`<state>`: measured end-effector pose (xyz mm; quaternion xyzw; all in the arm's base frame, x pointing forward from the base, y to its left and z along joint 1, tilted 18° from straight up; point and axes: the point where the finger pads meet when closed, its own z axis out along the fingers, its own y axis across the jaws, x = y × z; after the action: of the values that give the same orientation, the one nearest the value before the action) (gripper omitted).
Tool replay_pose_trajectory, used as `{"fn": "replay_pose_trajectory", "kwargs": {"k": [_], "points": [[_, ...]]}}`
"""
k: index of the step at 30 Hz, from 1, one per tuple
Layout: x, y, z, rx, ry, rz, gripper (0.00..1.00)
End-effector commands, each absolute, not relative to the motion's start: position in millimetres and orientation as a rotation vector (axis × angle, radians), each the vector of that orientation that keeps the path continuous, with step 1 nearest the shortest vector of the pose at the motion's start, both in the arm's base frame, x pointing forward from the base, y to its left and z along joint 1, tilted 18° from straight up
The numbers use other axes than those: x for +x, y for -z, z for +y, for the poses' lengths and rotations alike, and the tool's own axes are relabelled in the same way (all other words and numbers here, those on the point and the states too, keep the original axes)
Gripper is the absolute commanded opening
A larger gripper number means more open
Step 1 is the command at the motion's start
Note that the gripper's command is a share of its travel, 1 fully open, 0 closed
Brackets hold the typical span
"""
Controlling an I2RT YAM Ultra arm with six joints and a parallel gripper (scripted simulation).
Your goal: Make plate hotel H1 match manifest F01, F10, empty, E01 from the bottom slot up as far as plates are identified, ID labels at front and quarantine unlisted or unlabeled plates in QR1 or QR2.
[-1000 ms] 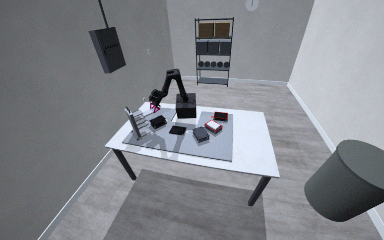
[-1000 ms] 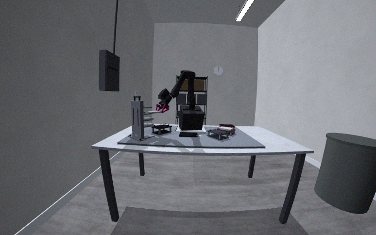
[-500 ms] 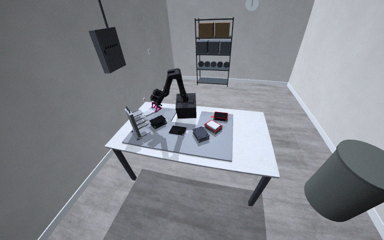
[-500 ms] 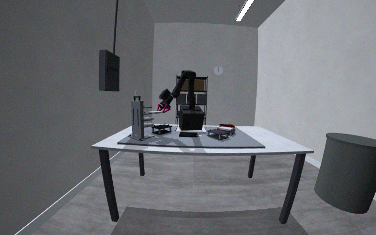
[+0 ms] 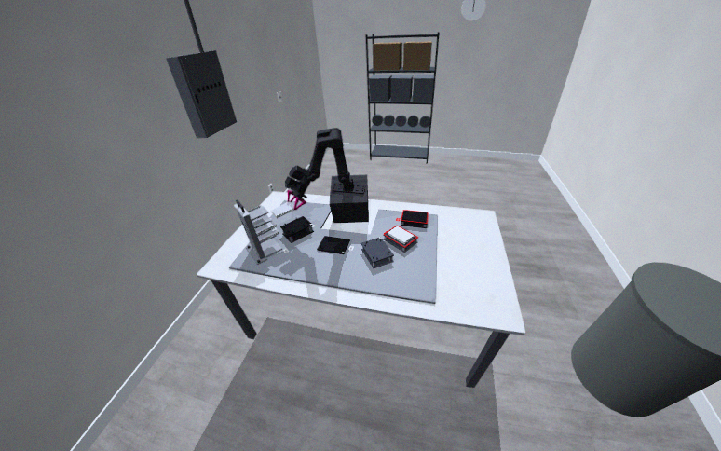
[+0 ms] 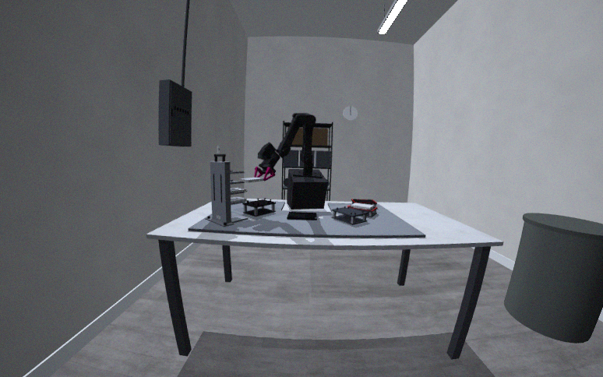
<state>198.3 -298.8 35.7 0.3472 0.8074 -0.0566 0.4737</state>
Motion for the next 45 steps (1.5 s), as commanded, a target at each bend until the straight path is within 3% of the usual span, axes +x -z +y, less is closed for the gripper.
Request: {"fn": "replay_pose_trajectory", "kwargs": {"k": [1,45], "points": [[196,-43,-300,0.83,0.155,1.961,0.86],[175,-57,-287,0.83,0.155,1.961,0.86]]}}
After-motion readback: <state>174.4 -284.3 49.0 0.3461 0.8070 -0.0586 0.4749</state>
